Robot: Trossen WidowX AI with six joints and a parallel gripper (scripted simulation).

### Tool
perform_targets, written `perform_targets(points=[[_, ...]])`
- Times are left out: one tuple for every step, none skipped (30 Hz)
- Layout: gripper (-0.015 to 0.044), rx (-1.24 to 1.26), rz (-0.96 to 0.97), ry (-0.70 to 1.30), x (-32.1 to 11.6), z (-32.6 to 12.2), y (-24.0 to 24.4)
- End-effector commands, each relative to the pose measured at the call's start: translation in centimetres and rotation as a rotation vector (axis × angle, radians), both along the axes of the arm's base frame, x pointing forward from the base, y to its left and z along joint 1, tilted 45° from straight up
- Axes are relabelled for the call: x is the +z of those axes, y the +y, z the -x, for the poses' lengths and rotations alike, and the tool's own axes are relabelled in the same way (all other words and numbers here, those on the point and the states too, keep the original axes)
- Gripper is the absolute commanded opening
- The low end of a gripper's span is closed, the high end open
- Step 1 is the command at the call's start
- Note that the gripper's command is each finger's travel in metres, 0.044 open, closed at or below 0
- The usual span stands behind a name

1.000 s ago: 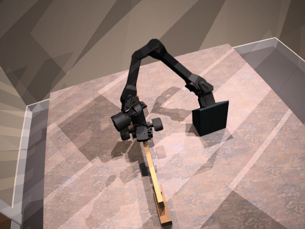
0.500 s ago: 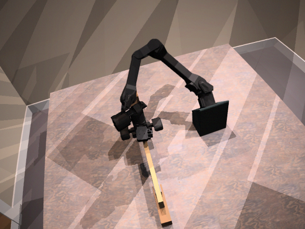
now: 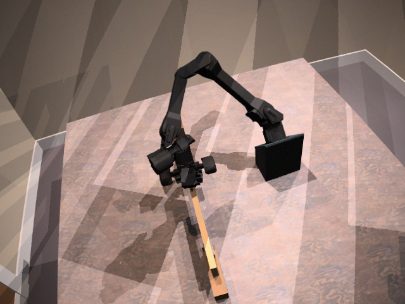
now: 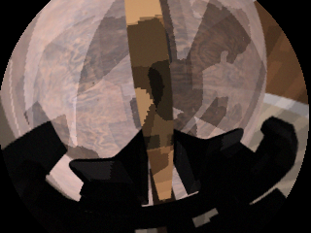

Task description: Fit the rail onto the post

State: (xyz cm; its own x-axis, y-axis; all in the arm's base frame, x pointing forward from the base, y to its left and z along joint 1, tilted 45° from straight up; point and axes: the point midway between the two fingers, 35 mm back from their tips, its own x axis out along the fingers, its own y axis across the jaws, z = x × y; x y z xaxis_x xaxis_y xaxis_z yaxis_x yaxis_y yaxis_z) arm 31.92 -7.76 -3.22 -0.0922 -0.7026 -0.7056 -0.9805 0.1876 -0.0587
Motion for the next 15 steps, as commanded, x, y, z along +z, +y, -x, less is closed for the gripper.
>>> perform_targets(points=[[0.0,0.007,-0.003,-0.005,-0.07,-0.14,0.25],[0.0,0.007,-0.003,-0.005,-0.08,-0.14,0.24],[0.0,0.007,-0.003,-0.005,-0.09,-0.13,0.23],[0.0,0.007,-0.003,-0.005,-0.1,-0.13,0.22],[0.0,0.007,-0.003,-0.005,-0.11,-0.13,0.21],[0.0,0.007,-0.003,-0.005,-0.12,-0.13,0.2],[0.0,0.007,-0.003,-0.005,-0.13,-0.12,0.19],[0.0,0.007,-0.003,-0.005,-0.14,-0.12,0.18],[0.0,0.007,-0.003,-0.005,-0.15,-0.12,0.17],[0.0,0.007,-0.003,-0.005,-0.15,-0.12,0.17],[0.0,0.007,-0.003,-0.005,-0.15,-0.12,0.16],[0.0,0.007,-0.003,-0.005,-0.14,-0.11,0.15],[0.0,0.007,-0.003,-0.005,-0.12,-0.11,0.13],[0.0,0.007,-0.003,-0.005,-0.1,-0.11,0.12],[0.0,0.007,-0.003,-0.005,-0.08,-0.1,0.1]])
